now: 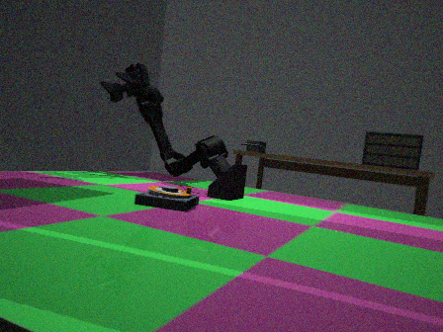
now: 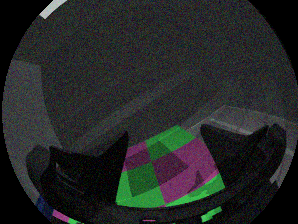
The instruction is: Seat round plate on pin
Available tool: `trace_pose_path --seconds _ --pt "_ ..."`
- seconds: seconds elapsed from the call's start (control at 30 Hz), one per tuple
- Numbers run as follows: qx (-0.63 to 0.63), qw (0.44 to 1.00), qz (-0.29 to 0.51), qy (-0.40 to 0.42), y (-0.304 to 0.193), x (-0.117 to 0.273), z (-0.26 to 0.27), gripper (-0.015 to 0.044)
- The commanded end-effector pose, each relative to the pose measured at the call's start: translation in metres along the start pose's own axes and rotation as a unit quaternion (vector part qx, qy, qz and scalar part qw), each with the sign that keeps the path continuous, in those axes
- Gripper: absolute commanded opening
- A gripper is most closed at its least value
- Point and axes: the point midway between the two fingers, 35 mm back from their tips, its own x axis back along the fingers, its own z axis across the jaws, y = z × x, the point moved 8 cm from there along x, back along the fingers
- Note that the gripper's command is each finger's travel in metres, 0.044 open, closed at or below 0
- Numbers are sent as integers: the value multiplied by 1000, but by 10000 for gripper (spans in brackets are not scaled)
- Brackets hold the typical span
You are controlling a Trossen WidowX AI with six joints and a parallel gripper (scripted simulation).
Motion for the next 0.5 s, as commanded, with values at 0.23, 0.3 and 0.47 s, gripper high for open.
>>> trace_pose_path --seconds 0.23,0.3,0.47 --pt "51 993 66 79 23 -49 91 190" --pt "67 991 74 87 24 -55 101 137" --pt "103 975 155 124 20 -94 168 6"
